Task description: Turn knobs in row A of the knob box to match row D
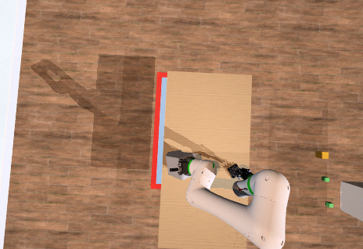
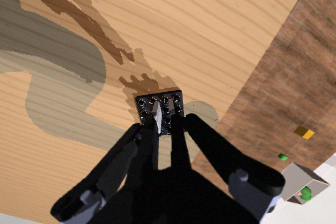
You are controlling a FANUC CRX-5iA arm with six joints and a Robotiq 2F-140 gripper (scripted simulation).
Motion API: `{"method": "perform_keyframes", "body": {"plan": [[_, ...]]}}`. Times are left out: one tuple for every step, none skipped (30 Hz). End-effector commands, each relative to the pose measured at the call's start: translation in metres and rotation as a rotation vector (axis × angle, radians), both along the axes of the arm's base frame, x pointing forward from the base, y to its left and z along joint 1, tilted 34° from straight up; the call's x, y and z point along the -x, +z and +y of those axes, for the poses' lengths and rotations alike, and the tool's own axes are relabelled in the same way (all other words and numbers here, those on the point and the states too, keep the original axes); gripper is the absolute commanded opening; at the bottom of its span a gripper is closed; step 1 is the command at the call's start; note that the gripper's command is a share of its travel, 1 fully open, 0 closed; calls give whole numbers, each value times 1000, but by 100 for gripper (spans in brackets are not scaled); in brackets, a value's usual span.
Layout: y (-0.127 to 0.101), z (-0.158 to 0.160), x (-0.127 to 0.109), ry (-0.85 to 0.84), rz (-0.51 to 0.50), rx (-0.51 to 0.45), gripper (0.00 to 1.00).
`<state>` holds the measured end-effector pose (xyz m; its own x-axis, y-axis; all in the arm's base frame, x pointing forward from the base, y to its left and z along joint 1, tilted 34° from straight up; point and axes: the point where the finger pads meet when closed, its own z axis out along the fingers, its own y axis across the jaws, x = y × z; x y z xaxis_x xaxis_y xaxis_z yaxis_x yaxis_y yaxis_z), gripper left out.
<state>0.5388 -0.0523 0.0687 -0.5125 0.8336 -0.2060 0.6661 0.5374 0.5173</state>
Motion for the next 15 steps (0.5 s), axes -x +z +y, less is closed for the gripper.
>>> {"method": "perform_keyframes", "body": {"plan": [[0, 0, 0, 0, 0, 0, 12], [0, 0, 0, 0, 0, 0, 12], [0, 0, 0, 0, 0, 0, 12], [0, 0, 0, 0, 0, 0, 12], [0, 0, 0, 0, 0, 0, 12], [0, 0, 0, -1, 0, -1, 12], [0, 0, 0, -4, 0, -2, 12], [0, 0, 0, -8, 1, -5, 12], [0, 0, 0, -15, 2, -10, 12], [0, 0, 0, -26, 4, -17, 12], [0, 0, 0, -40, 6, -26, 12], [0, 0, 0, -58, 9, -38, 12], [1, 0, 0, -80, 12, -52, 12], [1, 0, 0, -106, 16, -69, 12], [1, 0, 1, -137, 21, -90, 12]]}}
